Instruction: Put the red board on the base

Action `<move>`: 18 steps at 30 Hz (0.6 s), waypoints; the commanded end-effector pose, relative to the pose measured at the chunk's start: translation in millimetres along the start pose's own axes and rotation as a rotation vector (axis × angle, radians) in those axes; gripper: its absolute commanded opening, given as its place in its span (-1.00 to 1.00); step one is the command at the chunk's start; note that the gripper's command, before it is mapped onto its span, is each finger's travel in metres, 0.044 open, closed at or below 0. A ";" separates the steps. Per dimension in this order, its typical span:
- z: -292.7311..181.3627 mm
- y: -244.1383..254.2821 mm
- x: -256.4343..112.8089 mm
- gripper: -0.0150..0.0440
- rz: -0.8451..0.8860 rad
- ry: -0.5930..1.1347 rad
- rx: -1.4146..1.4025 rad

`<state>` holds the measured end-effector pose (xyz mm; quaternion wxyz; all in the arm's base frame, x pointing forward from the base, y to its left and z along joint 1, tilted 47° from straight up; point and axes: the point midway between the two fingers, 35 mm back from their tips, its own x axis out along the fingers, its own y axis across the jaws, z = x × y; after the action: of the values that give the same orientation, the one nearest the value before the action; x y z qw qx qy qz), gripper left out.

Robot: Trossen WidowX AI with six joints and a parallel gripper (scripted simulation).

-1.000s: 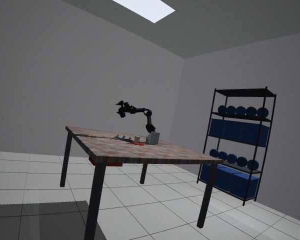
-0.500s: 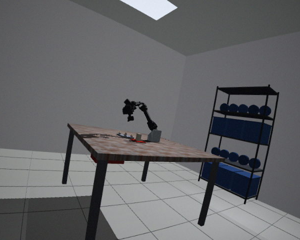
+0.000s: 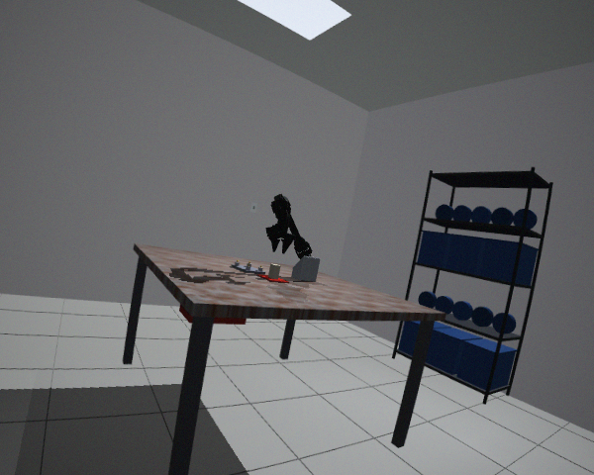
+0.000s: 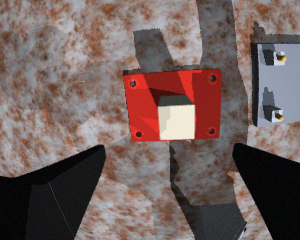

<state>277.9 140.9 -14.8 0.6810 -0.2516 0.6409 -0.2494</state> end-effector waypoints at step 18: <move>-5.0 -8.7 48.7 1.00 -0.070 -0.002 -0.064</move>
<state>276.7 110.8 -39.5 0.6676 -0.2909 0.6378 -0.2508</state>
